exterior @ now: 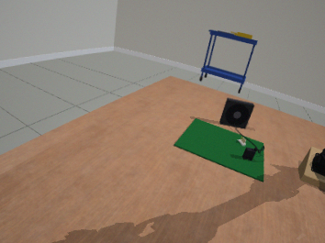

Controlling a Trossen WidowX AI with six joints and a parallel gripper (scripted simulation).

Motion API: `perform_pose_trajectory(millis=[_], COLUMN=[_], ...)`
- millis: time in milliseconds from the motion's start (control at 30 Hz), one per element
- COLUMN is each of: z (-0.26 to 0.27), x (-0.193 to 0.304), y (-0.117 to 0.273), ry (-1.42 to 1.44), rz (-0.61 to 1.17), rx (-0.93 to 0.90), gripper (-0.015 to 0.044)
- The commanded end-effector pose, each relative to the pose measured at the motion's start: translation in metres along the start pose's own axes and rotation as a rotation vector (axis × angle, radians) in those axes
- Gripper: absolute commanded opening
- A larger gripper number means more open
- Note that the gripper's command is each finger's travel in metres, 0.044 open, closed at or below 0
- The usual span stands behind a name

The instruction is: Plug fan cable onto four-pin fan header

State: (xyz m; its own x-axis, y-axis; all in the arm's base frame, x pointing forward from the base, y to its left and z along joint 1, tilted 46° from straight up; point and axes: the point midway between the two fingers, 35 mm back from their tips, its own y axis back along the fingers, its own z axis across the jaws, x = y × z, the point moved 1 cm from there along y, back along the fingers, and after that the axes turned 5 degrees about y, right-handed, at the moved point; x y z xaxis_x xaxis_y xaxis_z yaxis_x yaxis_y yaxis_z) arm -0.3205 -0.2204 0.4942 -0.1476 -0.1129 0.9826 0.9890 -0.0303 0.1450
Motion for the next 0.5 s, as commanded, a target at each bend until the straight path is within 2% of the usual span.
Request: perform_pose_trajectory(millis=[0,167,467], z=[0.000,-0.018,-0.101], x=[0.000,-0.012,-0.076], y=[0.000,0.006,0.058], ry=[0.000,0.006,0.060], rz=[0.000,-0.027,-0.177], rx=[0.000,0.062,0.351], gripper=[0.0426,0.0440,0.0440])
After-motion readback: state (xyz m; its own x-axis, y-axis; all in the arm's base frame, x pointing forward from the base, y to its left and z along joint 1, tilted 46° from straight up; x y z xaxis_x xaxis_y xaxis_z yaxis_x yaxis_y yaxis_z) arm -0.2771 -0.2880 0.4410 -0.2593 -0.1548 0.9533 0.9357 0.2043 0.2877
